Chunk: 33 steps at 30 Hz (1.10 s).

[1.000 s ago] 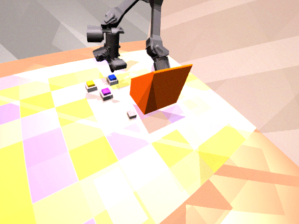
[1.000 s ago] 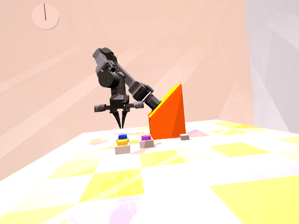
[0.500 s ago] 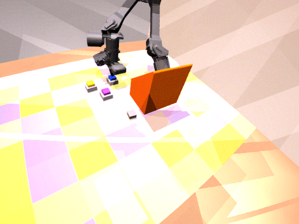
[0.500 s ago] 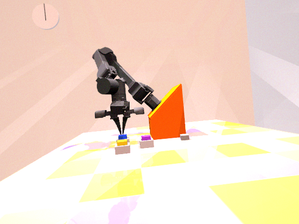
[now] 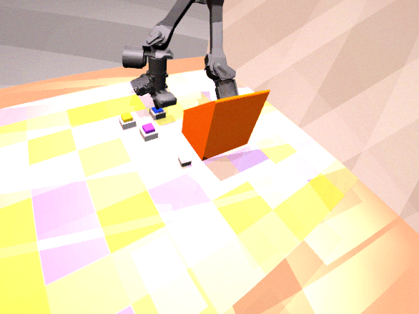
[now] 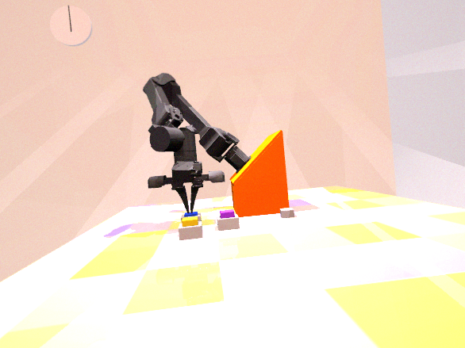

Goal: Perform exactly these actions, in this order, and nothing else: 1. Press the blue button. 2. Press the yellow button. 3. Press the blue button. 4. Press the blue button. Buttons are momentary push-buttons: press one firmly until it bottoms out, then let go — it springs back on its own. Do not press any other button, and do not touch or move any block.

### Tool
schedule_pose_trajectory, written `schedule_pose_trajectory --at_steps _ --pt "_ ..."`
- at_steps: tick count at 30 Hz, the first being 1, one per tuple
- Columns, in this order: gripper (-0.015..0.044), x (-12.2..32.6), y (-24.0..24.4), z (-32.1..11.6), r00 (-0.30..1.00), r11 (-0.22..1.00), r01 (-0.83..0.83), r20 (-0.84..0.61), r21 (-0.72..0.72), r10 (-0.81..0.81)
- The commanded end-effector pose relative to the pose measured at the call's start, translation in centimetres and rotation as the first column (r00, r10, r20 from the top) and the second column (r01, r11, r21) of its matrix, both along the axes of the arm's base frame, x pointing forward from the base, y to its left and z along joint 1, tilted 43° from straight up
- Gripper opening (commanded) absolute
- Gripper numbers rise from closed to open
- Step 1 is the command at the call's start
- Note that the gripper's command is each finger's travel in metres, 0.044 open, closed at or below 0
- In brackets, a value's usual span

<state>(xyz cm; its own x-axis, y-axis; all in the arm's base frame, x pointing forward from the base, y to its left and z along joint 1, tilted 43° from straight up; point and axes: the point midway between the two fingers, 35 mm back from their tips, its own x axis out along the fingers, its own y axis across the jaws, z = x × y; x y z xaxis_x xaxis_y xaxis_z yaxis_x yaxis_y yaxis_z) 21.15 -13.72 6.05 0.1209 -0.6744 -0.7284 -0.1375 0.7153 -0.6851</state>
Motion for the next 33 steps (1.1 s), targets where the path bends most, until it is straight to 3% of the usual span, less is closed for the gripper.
schedule_pose_trajectory --at_steps 1,8,14,33 --pt "0.0020 0.0 0.0 -0.2 1.000 1.000 -0.005 -0.007 0.005 0.005" --pt "0.0020 0.0 0.0 -0.2 1.000 1.000 -0.005 -0.007 0.005 0.005" --pt "0.0020 -0.4 2.4 2.4 1.000 1.000 -0.005 -0.007 0.007 0.005" --pt "0.0020 -0.1 1.0 0.8 1.000 1.000 -0.004 -0.007 0.007 0.005"
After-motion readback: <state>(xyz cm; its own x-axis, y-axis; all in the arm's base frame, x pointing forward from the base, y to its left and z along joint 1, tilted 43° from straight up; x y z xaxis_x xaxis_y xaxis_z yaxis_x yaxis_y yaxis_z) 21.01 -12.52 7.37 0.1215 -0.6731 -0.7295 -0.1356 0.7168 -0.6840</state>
